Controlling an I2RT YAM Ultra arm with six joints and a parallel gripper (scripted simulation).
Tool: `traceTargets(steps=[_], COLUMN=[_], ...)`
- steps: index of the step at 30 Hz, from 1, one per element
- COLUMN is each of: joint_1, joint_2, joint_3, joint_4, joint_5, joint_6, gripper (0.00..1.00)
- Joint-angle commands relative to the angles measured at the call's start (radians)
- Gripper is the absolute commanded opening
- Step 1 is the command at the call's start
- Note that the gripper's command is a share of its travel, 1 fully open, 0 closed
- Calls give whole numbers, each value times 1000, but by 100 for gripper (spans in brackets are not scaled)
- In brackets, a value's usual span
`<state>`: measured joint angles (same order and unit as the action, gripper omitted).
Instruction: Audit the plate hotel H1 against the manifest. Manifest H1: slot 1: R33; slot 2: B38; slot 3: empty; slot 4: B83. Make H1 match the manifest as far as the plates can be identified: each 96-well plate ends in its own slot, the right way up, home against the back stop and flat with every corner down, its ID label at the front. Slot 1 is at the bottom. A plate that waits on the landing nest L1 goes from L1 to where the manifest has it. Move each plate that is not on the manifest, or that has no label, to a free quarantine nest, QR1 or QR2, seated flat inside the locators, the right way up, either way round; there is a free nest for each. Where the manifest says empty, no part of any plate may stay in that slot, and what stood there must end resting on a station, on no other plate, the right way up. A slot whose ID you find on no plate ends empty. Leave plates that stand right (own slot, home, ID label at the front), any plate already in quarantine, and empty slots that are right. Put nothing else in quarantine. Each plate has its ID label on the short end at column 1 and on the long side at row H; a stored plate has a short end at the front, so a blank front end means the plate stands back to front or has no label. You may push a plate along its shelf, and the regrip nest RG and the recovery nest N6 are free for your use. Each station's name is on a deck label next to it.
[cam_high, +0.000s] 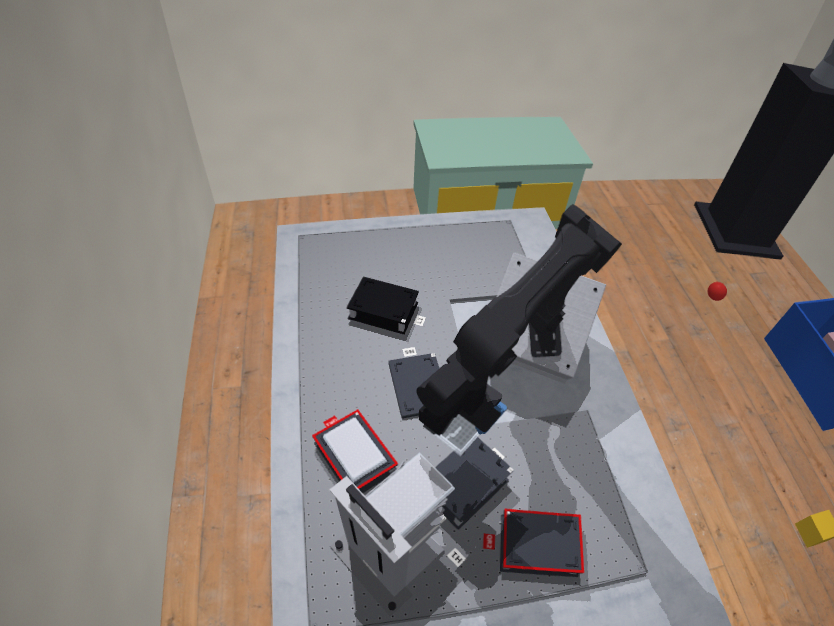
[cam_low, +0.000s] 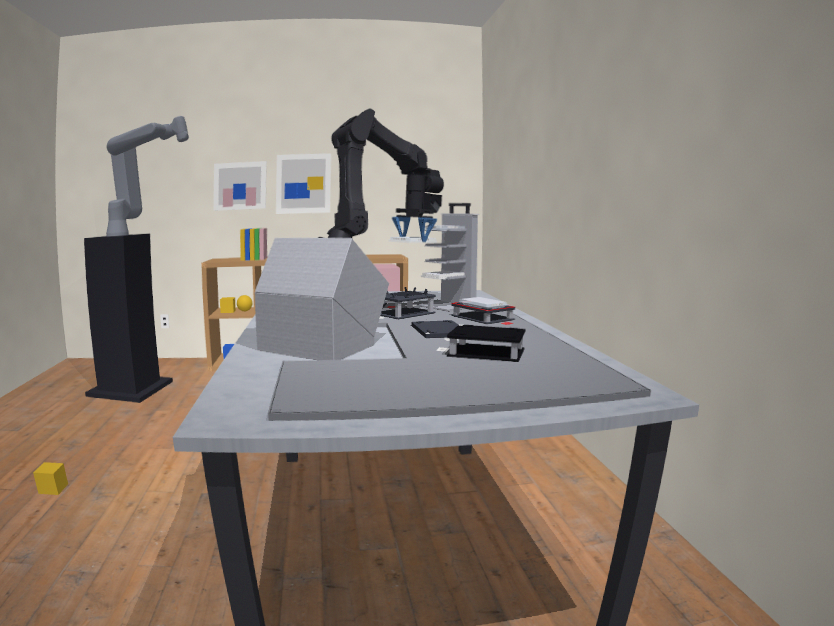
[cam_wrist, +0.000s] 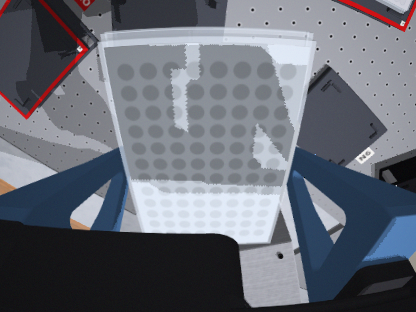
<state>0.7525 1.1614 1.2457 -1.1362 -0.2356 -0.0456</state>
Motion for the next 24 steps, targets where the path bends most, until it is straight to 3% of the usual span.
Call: traceTargets(steps=[1,7,10,16,18,23,24], joint_1=[51,120,171,269,272,255,257], joint_2=[-34,-28,16,34,9,29,44], joint_3=[45,62,77,110,111,103,53], joint_4=[14,10,6,-10,-10,23,33], joint_5=[49,86,113,166,168,168,168], joint_6=[140,199,242,325,328,328,328], gripper=[86,86,86,86,86,86,86])
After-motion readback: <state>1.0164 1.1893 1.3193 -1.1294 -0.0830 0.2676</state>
